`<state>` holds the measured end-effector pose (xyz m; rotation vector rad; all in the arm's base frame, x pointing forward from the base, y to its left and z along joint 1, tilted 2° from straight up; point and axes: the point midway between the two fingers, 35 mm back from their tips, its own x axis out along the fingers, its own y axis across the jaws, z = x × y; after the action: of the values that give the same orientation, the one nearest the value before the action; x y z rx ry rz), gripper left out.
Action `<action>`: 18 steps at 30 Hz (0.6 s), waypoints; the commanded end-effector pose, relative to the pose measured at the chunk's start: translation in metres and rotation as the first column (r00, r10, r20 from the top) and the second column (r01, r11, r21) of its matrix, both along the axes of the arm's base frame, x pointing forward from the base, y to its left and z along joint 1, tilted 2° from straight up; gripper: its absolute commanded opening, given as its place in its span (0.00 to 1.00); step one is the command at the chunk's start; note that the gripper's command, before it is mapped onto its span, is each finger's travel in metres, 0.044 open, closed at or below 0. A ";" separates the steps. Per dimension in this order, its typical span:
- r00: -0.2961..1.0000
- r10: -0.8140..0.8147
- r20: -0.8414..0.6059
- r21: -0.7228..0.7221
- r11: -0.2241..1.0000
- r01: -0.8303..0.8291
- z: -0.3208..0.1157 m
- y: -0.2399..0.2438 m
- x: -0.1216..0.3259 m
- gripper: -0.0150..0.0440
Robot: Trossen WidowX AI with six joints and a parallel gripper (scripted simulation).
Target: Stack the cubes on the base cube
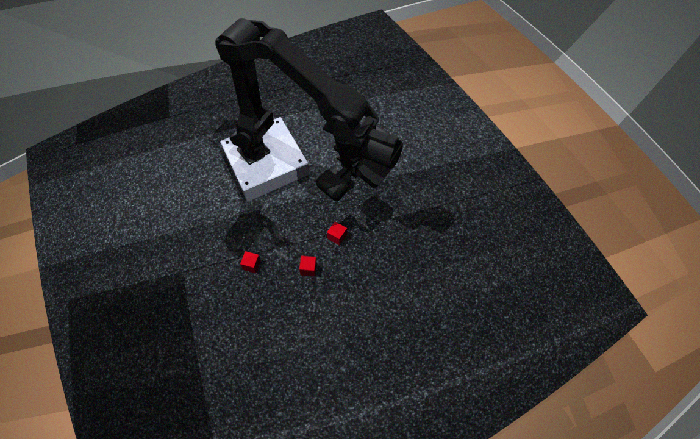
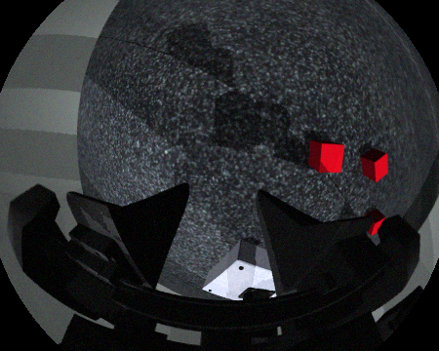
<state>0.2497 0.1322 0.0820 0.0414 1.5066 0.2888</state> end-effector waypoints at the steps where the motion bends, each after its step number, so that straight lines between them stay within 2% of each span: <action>1: 0.988 -0.152 -0.006 -0.029 0.988 0.151 0.008 -0.027 0.022 0.70; 9: 0.885 -0.466 -0.008 -0.084 0.882 0.464 0.026 -0.097 0.057 0.70; 18: 0.653 -0.757 0.005 -0.144 0.646 0.750 0.045 -0.187 0.073 0.70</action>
<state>0.3212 -0.0276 0.1214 0.5066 1.4481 -0.4022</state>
